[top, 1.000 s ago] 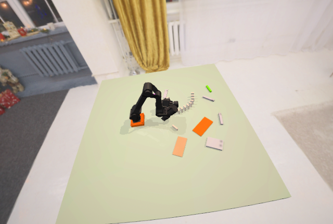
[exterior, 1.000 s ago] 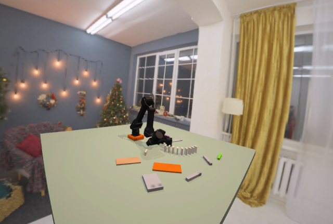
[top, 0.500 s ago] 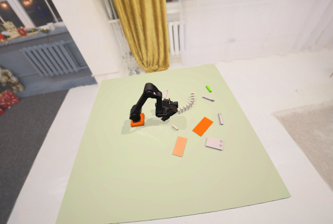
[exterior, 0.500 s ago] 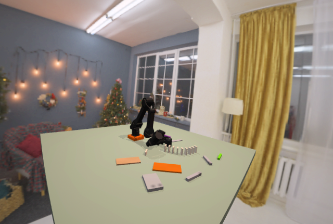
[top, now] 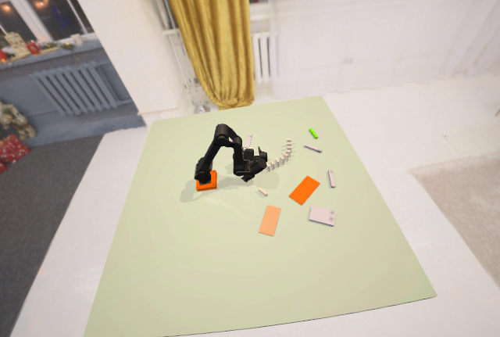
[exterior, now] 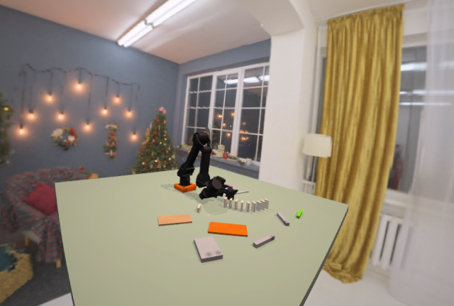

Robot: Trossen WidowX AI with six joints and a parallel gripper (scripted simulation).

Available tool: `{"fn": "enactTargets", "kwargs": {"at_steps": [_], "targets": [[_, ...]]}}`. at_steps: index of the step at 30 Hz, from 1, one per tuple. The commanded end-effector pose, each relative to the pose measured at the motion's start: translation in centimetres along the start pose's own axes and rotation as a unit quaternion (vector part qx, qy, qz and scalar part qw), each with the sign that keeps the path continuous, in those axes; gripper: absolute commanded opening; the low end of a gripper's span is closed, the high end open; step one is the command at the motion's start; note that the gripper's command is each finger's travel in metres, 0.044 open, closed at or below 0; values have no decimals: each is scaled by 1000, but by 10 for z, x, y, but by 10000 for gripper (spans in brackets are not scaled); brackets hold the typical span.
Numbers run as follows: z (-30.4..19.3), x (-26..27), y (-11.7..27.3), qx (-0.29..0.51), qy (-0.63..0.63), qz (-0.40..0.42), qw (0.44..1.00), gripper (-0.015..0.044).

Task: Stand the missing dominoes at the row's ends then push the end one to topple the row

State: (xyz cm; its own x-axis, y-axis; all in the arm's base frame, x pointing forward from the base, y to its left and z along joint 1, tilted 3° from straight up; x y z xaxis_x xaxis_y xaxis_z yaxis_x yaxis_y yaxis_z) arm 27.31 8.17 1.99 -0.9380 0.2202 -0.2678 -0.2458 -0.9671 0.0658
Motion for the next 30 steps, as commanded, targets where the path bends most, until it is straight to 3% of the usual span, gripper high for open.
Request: {"fn": "enactTargets", "kwargs": {"at_steps": [1,9,17,24,30], "targets": [[22,-7,0,-1,3,0,1000,440],[40,-19,-4,16,-4,-3,1000,440],[20,-61,-57,249,-82,11,965,440],[44,-52,-74,498,-68,84,860,440],[76,-44,-68,605,-20,126,786,440]]}}
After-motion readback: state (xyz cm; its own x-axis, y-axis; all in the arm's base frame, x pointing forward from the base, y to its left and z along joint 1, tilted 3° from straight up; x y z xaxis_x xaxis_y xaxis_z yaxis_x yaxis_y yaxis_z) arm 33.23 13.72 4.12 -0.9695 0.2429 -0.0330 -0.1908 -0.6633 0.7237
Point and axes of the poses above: the point midway between the two fingers, 35 mm back from their tips, its own y axis back along the fingers, its own x axis across the jaws, z = x × y, the point moved 2 cm from there along y, back along the fingers, and after that the axes turned 15 degrees about y, right-handed, at the moved point
